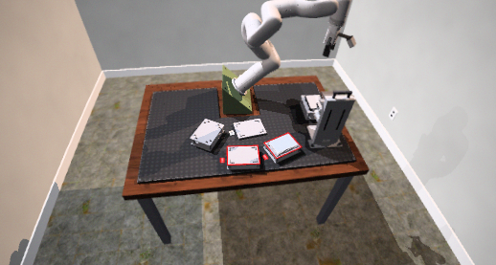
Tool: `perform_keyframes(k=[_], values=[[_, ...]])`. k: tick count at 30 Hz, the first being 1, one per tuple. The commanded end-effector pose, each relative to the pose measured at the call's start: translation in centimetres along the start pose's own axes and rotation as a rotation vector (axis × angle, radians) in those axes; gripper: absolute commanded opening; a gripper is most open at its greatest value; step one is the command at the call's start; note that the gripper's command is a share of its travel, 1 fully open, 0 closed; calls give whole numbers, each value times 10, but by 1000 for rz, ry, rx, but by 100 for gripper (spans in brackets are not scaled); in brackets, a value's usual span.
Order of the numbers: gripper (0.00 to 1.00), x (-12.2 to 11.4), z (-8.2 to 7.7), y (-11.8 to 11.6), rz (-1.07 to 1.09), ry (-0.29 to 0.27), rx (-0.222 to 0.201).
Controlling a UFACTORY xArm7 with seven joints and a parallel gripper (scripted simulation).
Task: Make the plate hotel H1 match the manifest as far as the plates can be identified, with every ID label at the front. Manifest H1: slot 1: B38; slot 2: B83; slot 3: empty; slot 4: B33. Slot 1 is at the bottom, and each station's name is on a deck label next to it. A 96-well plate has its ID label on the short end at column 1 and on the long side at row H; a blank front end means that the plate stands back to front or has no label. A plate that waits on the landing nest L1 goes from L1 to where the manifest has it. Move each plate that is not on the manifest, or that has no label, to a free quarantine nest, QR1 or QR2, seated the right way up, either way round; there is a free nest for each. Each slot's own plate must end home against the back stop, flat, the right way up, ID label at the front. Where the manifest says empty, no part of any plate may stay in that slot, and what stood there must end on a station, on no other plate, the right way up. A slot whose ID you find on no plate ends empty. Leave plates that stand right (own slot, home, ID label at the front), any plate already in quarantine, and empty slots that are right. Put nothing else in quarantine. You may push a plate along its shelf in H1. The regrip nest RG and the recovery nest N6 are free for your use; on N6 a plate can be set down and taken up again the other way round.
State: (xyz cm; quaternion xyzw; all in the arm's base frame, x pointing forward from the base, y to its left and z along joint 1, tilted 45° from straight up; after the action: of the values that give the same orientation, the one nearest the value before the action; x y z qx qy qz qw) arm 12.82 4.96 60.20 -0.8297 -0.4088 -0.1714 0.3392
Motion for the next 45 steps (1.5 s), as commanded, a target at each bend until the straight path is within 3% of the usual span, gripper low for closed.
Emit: perform_keyframes(k=[1,27,36,45], values=[[100,-4,-2,3,134,6,2],[100,-4,-2,3,934,5,5],[100,-4,-2,3,940,5,5],[100,-4,12,3,940,5,5]])
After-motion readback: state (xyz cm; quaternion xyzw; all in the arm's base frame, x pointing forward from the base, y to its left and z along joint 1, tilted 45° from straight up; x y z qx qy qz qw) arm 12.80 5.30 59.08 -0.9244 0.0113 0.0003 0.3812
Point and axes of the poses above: the point where the finger pads meet when closed, its own z axis out along the fingers, its own y axis across the jaws, x = y × z, the point moved 6 cm from there along -z, back along the fingers, and after that the axes turned 3 degrees about z, right-handed, at the moved point
